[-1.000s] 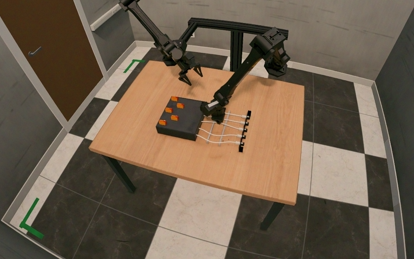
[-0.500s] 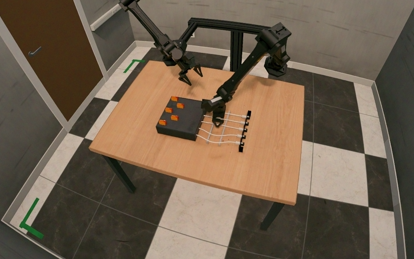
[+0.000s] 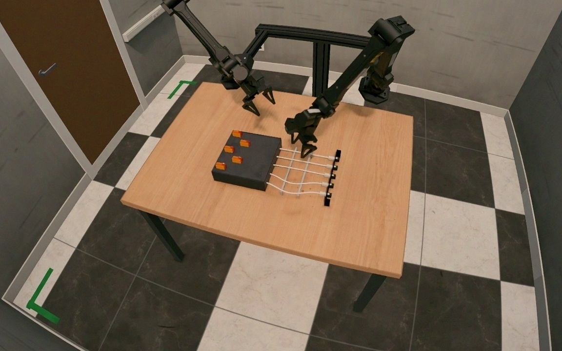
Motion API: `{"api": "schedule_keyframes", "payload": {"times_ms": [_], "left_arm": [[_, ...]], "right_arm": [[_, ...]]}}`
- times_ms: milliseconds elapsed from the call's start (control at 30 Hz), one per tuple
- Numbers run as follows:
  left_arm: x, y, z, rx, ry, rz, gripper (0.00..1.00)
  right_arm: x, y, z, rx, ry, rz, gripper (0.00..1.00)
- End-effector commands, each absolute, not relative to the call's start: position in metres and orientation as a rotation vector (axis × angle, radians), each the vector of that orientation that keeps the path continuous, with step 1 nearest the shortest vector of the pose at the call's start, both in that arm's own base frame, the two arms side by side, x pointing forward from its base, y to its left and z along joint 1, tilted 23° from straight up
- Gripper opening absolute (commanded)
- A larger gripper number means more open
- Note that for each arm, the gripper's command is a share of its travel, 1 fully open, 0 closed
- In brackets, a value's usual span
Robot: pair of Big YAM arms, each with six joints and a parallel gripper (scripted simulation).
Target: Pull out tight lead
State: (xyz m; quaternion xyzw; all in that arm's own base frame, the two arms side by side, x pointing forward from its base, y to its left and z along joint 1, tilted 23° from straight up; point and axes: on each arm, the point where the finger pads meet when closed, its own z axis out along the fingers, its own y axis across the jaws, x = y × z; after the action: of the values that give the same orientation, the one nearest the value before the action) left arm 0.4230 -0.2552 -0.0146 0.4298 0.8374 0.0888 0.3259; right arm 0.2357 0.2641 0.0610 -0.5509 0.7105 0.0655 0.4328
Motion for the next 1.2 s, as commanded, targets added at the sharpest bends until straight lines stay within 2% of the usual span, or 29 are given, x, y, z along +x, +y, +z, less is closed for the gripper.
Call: {"api": "schedule_keyframes", "payload": {"times_ms": [0,800,1000,1167], "left_arm": [[0.417,-0.267,0.008,0.856,2.166,0.131,1.0],[0.415,-0.263,0.015,0.792,2.13,0.137,1.0],[0.425,-0.254,-0.006,1.032,2.143,0.254,0.32],[0.436,-0.248,-0.037,1.348,2.171,0.343,0.32]], "right_arm": [[0.244,0.272,0.072,-1.36,1.749,0.163,1.0],[0.244,0.272,0.072,-1.36,1.749,0.163,1.0],[0.27,0.255,0.061,-1.214,1.839,0.144,1.0],[0.309,0.213,0.037,-0.987,1.961,0.06,1.0]]}}
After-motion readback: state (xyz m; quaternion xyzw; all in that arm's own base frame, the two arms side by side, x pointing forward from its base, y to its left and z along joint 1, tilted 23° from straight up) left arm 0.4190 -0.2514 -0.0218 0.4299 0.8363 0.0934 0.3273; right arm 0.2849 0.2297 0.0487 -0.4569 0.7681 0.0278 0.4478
